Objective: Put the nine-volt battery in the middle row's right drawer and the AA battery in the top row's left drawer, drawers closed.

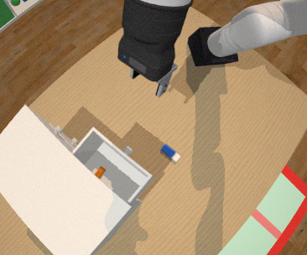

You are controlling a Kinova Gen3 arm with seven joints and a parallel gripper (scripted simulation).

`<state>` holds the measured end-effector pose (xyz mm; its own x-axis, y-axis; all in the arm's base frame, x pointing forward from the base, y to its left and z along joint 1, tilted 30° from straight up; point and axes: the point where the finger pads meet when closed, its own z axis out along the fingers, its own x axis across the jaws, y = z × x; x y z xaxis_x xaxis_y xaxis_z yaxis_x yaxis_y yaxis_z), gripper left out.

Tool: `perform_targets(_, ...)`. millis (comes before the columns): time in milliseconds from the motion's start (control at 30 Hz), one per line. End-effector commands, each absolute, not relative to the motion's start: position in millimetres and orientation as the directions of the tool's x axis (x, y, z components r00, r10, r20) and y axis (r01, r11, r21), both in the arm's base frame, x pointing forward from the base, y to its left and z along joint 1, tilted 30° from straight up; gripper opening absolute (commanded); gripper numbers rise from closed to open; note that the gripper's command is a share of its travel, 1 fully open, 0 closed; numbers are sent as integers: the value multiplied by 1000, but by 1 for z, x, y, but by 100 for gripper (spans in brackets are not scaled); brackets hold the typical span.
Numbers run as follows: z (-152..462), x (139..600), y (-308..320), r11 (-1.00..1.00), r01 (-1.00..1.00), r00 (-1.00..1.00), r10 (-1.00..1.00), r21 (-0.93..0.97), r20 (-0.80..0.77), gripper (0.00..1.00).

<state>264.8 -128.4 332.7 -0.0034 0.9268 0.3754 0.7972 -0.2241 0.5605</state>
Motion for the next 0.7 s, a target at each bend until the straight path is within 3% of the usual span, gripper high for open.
perform_targets(0,336,267,-131,-208,804,-16,929,557,370,100)
perform_targets(667,343,264,-133,-152,894,-16,929,421,370,100)
